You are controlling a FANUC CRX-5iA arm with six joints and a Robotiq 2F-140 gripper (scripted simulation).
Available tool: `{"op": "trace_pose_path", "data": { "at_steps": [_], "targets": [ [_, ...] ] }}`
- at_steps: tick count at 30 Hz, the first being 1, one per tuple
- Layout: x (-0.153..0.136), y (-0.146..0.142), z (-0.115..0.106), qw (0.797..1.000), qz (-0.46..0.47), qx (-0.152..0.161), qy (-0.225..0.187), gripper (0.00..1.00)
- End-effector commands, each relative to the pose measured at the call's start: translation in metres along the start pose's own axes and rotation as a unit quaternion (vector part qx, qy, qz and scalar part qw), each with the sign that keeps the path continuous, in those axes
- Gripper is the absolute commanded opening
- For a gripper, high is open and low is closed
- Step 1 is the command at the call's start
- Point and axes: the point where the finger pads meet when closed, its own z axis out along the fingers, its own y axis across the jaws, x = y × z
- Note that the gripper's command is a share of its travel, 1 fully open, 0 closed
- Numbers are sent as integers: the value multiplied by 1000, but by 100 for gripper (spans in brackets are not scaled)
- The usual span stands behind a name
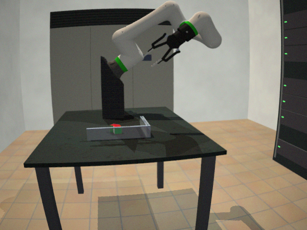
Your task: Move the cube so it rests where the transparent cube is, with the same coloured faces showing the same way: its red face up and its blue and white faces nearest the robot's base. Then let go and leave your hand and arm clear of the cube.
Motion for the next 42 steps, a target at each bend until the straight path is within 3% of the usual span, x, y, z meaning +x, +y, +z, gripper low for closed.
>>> {"op": "trace_pose_path", "data": {
  "at_steps": [1, 10, 12, 16, 20, 23, 27, 29, 34, 42],
  "targets": [
    [0, -3, 12, 1000, 25, 9, -9, 41],
    [-4, -23, 82, 978, 187, 61, -69, 41],
    [-4, -23, 82, 978, 187, 61, -69, 41],
    [-7, -34, 118, 950, 281, 85, -106, 41],
    [-11, -47, 155, 905, 384, 106, -149, 41],
    [-14, -56, 182, 859, 463, 118, -184, 41],
    [-18, -68, 215, 782, 564, 129, -230, 41],
    [-18, -68, 215, 782, 564, 129, -230, 41],
    [-21, -83, 252, 665, 677, 132, -286, 41],
    [-20, -99, 298, 460, 804, 118, -359, 41]
  ]
}}
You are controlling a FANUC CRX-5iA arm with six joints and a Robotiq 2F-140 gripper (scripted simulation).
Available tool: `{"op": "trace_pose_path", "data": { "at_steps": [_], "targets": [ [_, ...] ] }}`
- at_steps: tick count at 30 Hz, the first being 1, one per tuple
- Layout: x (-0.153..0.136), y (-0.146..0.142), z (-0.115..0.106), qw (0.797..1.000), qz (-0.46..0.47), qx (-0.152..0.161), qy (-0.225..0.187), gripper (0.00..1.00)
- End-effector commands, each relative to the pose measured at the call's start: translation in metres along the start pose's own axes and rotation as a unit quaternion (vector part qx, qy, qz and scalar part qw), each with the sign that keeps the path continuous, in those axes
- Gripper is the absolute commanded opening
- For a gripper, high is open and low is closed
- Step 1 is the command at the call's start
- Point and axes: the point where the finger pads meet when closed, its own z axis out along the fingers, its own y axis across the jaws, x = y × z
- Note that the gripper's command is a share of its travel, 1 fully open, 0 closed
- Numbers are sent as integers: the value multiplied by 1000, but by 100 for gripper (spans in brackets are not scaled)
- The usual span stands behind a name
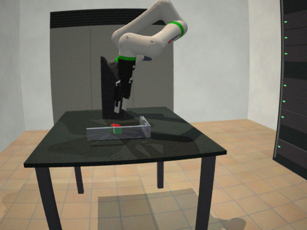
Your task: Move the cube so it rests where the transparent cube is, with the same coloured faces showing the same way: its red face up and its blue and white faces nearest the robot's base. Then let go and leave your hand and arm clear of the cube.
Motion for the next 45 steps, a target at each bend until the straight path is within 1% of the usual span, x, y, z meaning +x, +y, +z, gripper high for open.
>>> {"op": "trace_pose_path", "data": {
  "at_steps": [1, 2, 4, 6, 12, 19, 21, 28, 45],
  "targets": [
    [2, -5, 9, 998, 56, 0, -19, 41],
    [4, -7, 13, 996, 82, 0, -27, 41],
    [4, -7, 13, 996, 82, 0, -27, 41],
    [6, -11, 20, 991, 131, -1, -43, 41],
    [12, -21, 36, 966, 246, -6, -80, 41],
    [17, -29, 46, 940, 324, -11, -104, 41],
    [17, -29, 46, 940, 324, -11, -104, 41],
    [18, -32, 49, 930, 349, -13, -112, 41],
    [19, -32, 49, 930, 351, -13, -112, 41]
  ]
}}
